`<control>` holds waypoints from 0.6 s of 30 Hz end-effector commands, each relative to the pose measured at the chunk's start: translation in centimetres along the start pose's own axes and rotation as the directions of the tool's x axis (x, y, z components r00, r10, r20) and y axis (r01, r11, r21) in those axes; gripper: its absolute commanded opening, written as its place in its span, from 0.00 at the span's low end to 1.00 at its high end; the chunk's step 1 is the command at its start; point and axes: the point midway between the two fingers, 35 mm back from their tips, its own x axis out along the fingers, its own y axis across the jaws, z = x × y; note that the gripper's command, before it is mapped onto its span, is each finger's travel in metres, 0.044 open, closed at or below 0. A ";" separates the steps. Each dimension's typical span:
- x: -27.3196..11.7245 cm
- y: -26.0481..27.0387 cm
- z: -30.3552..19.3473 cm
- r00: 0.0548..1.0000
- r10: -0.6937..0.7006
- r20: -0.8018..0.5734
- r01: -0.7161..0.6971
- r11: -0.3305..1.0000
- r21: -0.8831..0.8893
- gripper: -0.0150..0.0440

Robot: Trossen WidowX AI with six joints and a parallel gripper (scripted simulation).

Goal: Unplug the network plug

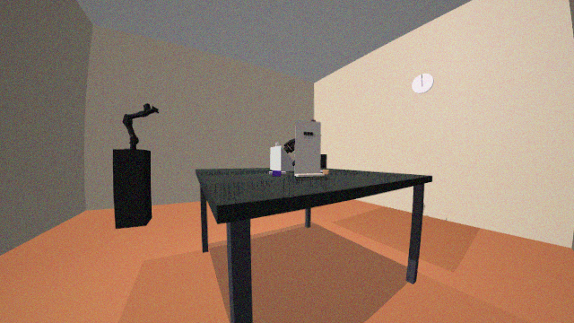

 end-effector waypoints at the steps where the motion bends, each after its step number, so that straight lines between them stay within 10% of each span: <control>1: -0.5 0.4 0.0 1.000 0.007 0.001 -0.007 1.000 0.005 0.52; 18: -1.1 -0.2 -0.4 1.000 0.015 -0.008 -0.015 1.000 0.001 0.52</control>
